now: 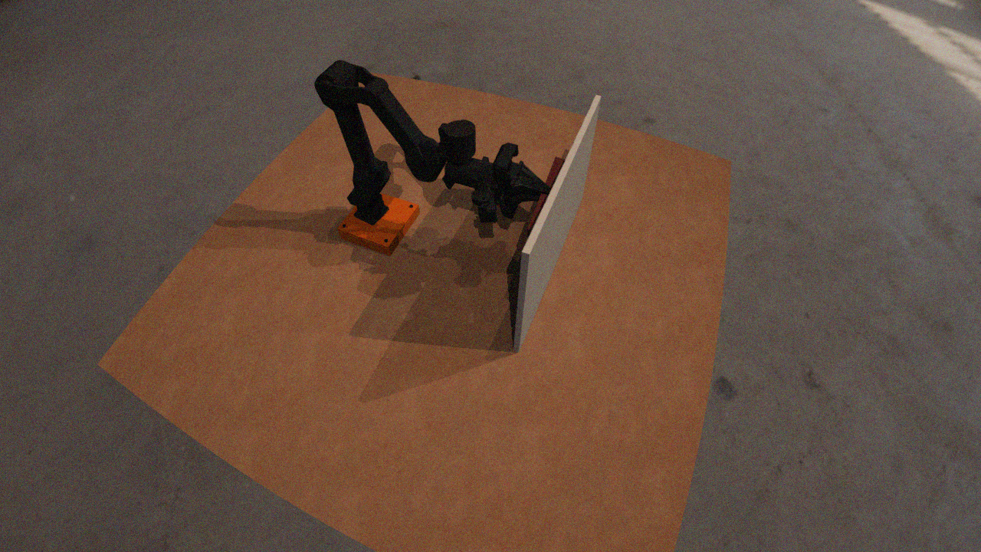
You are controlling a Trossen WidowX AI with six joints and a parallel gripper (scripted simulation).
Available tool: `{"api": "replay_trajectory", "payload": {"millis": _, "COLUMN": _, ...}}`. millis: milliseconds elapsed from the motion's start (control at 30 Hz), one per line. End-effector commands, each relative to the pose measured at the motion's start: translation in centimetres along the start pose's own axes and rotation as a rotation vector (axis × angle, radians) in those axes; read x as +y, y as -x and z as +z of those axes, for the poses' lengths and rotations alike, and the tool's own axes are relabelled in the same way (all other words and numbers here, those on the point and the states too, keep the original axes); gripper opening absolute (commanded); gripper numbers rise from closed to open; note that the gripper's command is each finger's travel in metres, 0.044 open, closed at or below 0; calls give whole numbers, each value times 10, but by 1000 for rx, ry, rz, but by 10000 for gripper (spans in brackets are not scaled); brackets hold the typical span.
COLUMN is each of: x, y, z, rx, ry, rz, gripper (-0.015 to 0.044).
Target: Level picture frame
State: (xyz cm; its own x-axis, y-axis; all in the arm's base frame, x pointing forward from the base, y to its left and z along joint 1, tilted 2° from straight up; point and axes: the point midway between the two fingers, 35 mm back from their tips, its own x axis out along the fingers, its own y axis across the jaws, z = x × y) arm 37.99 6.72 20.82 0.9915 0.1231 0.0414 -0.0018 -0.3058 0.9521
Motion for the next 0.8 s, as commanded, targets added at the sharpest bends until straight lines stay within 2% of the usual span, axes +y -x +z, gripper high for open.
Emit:
{"api": "replay_trajectory", "payload": {"millis": 0, "x": 1, "y": 0, "z": 0, "rx": -2, "ry": -6, "rz": 9, "gripper": 0}}
{"api": "replay_trajectory", "payload": {"millis": 767, "x": -4, "y": 0, "z": 0, "rx": -1, "ry": 19, "rz": -2, "gripper": 0}}
